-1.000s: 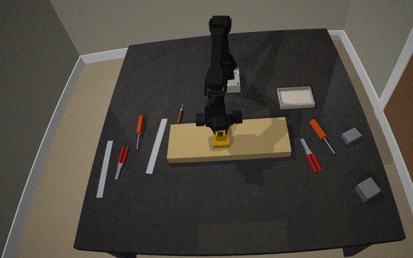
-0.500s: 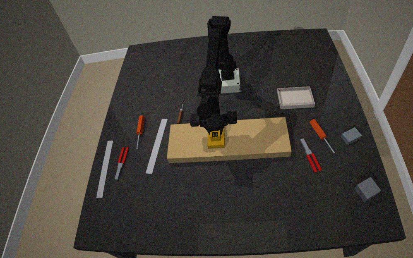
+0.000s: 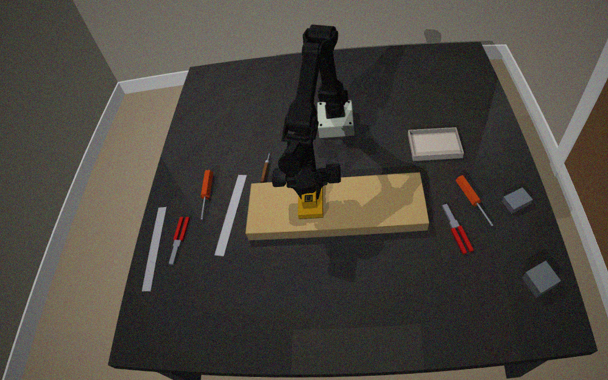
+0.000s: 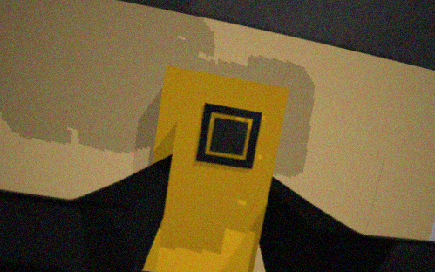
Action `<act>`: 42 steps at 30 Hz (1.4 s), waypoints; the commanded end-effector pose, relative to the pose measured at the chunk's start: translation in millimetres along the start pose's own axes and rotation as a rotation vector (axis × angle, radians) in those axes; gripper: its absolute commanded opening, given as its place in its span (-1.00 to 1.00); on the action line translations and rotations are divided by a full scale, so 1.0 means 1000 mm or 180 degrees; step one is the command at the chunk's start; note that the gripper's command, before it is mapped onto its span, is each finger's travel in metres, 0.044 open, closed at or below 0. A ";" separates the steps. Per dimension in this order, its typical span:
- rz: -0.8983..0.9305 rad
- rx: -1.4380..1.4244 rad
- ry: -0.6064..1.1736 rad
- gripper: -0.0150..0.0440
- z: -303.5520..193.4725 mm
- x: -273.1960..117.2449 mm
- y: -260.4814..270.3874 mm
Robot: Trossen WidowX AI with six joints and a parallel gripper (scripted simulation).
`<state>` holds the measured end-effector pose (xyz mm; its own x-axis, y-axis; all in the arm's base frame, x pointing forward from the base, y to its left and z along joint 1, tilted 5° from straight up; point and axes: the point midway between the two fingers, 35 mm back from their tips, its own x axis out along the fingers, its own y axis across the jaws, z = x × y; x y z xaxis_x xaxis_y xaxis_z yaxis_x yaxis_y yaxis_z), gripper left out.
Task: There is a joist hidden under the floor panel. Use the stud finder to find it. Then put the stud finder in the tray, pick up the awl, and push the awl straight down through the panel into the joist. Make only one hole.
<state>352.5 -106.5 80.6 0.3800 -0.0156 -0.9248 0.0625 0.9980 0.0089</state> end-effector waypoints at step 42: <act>-0.0019 -0.0014 0.0009 -0.49 0.000 0.000 -0.067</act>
<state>348.2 -168.3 80.6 0.3787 -0.0219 -0.9253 0.0629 0.9980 0.0021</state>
